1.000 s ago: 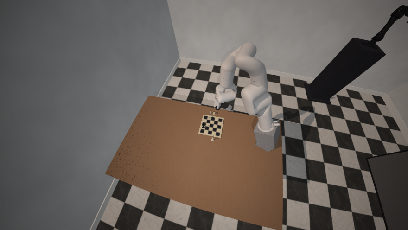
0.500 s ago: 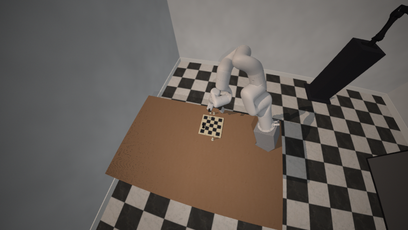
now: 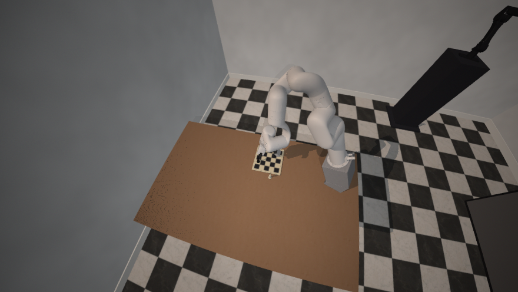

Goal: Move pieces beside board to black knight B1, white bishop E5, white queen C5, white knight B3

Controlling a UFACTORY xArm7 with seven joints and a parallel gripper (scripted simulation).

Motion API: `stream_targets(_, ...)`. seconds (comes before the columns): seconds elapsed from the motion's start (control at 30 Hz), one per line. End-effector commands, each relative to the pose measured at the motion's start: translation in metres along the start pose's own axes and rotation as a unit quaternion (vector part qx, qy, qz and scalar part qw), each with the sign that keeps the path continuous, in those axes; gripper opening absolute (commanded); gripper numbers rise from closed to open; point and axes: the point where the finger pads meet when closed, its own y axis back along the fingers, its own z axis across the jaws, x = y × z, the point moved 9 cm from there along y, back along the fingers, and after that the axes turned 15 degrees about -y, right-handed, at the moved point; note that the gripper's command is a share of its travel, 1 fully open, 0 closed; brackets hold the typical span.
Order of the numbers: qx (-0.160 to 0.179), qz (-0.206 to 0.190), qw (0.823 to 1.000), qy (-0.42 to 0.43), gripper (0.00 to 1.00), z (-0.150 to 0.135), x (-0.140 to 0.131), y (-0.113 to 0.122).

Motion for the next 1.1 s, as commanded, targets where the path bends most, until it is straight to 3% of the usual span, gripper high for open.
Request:
stream_targets(0.0,0.057,0.075,0.995,0.02,0.0,0.05,0.009,0.002)
stream_targets(0.77,0.054,0.085,0.995,0.025,0.0,0.059,0.015,0.002)
stream_targets(1.07,0.054,0.085,0.995,0.025,0.0,0.056,0.019,-0.024)
